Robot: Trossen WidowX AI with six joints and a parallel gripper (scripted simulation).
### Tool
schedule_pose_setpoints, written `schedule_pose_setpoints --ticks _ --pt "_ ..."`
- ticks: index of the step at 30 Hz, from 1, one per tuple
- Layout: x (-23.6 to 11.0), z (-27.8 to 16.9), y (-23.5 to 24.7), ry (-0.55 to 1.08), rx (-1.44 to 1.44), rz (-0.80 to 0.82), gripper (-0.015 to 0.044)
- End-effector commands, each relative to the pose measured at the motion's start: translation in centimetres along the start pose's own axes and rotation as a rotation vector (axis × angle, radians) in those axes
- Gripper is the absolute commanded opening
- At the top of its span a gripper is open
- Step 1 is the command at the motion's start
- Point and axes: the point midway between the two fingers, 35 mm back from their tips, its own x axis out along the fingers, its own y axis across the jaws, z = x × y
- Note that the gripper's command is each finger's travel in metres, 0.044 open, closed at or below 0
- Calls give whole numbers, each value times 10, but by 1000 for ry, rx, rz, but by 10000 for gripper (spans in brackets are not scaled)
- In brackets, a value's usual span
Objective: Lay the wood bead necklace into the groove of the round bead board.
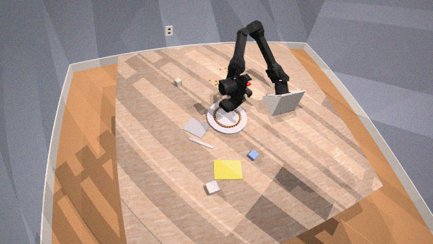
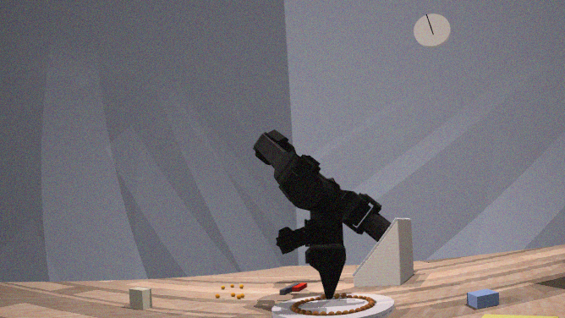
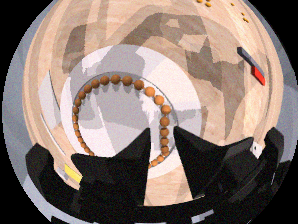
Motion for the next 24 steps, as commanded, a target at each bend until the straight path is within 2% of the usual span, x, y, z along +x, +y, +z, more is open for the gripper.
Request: schedule_pose_setpoints --ticks 1,6,24 --pt "2 -1 -2 -2 -10 -8 120" --pt "0 0 0 0 -1 -1 0" --pt "0 0 0 0 -1 -1 0"
